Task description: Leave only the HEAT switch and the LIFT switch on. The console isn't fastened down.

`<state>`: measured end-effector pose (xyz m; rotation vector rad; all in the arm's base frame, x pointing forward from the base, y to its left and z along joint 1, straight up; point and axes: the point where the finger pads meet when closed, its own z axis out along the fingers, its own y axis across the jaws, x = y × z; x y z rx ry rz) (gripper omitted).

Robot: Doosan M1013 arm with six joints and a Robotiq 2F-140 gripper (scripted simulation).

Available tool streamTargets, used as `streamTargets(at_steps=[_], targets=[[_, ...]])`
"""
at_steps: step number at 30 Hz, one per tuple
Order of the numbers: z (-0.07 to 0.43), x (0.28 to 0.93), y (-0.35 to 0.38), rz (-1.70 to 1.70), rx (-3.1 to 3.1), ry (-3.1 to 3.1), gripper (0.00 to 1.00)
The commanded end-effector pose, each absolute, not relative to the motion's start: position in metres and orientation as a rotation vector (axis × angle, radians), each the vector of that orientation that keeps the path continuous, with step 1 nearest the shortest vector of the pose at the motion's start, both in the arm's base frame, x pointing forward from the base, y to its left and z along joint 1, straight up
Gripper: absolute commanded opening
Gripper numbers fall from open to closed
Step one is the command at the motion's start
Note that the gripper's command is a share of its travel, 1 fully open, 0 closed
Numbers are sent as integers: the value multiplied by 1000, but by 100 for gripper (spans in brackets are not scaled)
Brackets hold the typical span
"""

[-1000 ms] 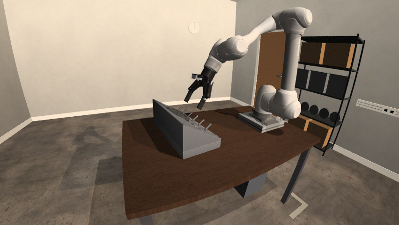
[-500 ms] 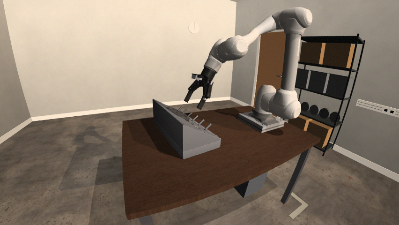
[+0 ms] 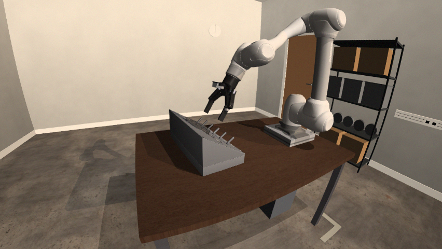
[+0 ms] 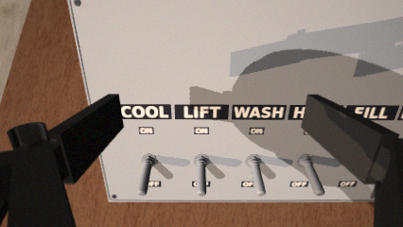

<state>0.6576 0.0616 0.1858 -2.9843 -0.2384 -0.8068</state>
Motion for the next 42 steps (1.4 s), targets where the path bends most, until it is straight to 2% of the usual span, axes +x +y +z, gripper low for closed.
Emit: streamTargets(at_steps=[1,20,42], targets=[[183,655,60,-792,-2985,-230,100],[184,656,56,-792,-2985,-232,100],[185,668,-4,-798,-2983,-233,100]])
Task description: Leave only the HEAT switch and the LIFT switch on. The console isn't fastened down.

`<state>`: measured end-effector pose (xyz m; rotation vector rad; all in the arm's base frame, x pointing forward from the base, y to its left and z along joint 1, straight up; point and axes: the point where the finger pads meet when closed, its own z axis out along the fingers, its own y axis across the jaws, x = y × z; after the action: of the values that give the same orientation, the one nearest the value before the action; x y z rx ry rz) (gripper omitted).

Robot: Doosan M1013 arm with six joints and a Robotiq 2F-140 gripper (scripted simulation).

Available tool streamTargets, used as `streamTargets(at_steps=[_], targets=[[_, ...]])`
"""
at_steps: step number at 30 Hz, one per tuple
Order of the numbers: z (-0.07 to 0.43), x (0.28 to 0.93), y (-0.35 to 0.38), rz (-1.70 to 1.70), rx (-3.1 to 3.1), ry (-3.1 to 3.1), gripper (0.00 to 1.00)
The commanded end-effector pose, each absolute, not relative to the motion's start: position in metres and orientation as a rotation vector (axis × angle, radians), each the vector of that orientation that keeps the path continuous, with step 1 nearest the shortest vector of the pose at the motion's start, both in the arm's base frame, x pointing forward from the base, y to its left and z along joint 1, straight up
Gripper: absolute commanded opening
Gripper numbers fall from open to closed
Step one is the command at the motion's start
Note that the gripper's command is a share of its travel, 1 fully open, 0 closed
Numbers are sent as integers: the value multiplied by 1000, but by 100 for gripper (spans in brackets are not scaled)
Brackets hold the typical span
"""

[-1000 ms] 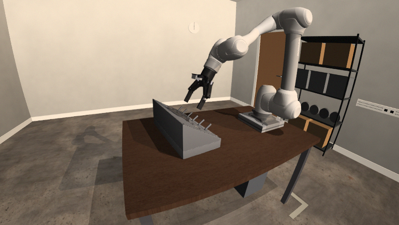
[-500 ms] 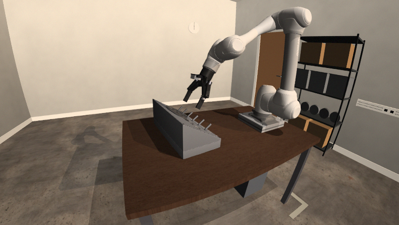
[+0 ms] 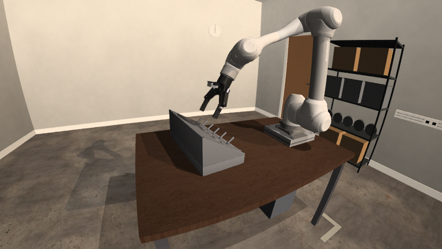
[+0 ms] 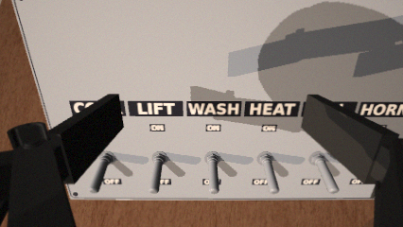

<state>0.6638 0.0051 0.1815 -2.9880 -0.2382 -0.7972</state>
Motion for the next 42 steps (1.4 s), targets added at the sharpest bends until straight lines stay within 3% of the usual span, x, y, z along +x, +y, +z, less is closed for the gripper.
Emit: streamTargets(at_steps=[1,42], targets=[[186,668,-6,-798,-2983,-233,100],[186,669,-12,-800,-2983,-231,100]])
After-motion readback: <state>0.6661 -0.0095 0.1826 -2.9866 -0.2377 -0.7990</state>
